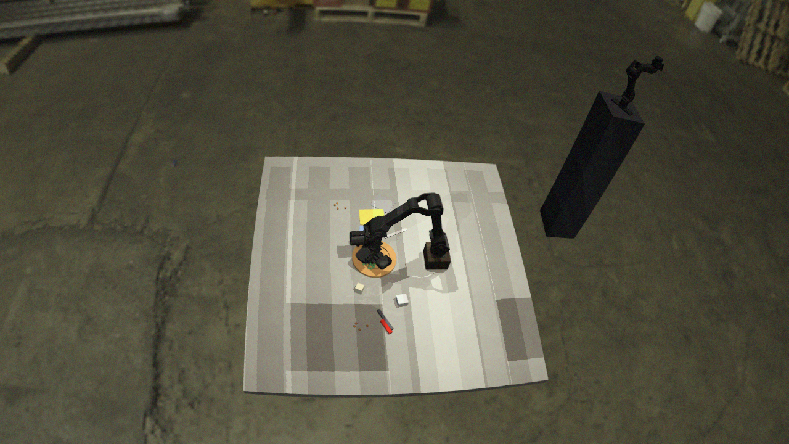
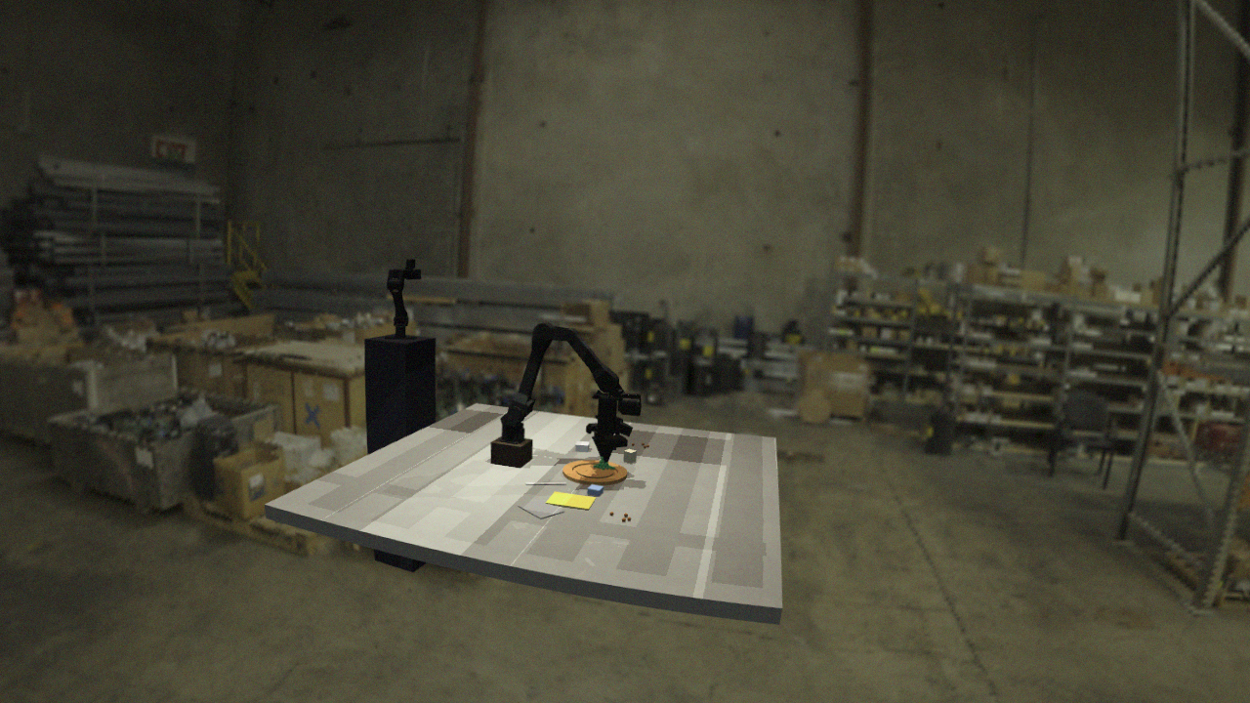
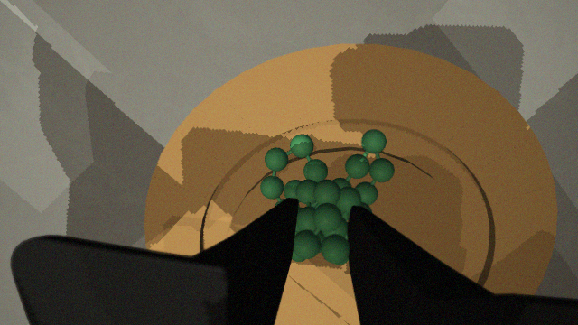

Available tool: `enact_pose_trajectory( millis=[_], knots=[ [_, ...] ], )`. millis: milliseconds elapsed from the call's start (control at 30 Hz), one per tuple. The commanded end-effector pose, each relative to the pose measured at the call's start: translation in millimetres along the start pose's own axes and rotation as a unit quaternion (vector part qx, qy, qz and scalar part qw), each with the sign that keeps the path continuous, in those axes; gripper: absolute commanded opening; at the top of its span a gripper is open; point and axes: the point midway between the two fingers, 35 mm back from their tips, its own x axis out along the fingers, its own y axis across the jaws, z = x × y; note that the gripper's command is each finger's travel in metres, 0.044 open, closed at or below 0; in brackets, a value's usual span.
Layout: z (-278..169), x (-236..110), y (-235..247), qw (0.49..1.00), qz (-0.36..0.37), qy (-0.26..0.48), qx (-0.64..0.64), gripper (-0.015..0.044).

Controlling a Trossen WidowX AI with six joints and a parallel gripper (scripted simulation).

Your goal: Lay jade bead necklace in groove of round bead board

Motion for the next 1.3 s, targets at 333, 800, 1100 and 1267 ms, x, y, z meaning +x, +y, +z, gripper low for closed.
enact_pose_trajectory(
  millis=[333, 800, 1100, 1267],
  knots=[
    [-4.1, 7.0, 2.1, 1.0, 0.001, 0.002, -0.001, 0.0],
    [-4.3, 16.9, 2.3, 1.0, 0.001, 0.002, -0.001, 0.0],
    [-4.3, 16.9, 2.3, 1.0, 0.001, 0.002, -0.001, 0.0],
    [-4.3, 16.9, 2.3, 1.0, 0.001, 0.002, -0.001, 0.0]
  ],
)
